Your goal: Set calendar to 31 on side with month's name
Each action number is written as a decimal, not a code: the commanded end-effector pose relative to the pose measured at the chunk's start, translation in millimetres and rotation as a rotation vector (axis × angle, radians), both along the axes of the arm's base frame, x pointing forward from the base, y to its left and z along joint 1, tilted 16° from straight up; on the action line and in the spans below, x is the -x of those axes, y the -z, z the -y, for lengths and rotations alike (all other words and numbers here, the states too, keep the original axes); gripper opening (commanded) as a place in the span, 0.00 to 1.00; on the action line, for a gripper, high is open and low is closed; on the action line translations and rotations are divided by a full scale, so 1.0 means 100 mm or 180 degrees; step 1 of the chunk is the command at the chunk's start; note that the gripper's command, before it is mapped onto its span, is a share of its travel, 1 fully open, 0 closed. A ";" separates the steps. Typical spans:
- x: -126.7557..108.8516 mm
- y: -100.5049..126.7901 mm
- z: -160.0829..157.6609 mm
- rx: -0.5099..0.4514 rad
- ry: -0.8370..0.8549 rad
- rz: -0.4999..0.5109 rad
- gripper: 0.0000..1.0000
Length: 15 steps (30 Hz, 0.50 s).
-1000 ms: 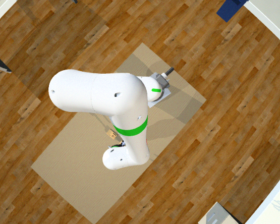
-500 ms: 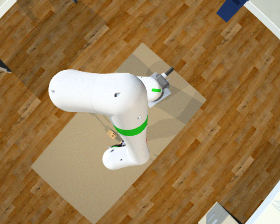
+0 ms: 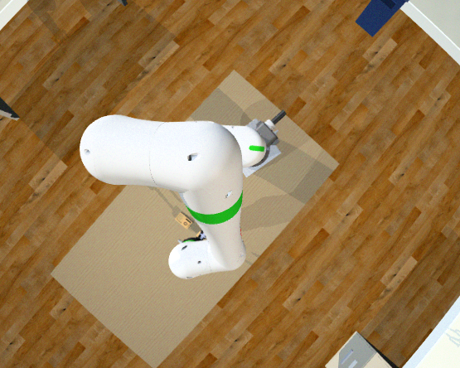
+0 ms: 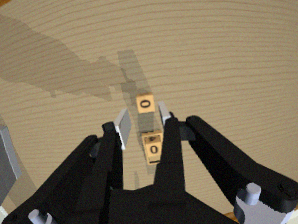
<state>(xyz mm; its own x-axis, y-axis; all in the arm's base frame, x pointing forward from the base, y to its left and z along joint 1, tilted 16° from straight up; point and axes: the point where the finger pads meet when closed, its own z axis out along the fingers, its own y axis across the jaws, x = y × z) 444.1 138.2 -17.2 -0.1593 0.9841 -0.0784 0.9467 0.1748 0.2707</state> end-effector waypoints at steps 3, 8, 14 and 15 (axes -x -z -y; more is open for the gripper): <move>-0.01 0.04 0.00 0.0000 0.0000 0.0002 0.29; -0.02 0.08 0.00 0.0000 0.0000 0.0002 0.29; -0.04 0.14 0.00 0.0000 0.0000 0.0002 0.29; -0.05 0.16 0.00 0.0000 0.0000 0.0002 0.29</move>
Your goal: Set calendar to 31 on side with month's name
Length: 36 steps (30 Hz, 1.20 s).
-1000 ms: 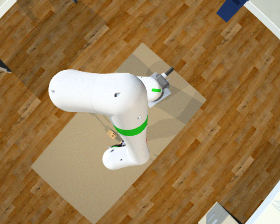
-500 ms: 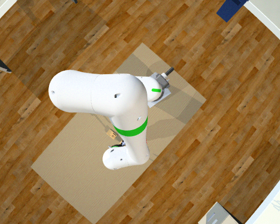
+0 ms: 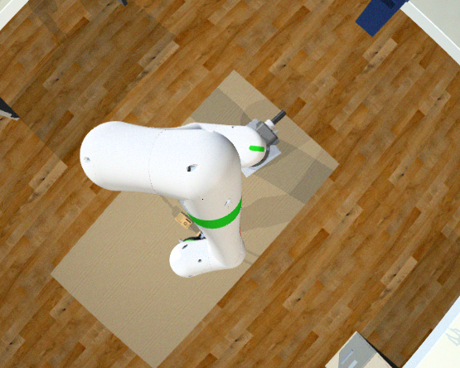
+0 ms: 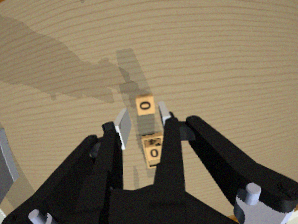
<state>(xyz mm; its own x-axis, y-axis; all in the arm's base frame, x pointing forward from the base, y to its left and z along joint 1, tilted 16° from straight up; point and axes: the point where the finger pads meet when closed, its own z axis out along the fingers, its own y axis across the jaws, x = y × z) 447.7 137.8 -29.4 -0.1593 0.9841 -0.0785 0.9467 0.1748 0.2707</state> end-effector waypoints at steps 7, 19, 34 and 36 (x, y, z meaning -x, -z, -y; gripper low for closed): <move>-0.05 0.15 0.00 0.0000 0.0000 0.0002 0.29; -0.09 0.28 0.01 0.0000 0.0000 0.0002 0.29; -0.11 0.36 0.01 0.0000 0.0000 0.0002 0.29; -0.11 0.36 0.01 0.0000 0.0000 0.0002 0.29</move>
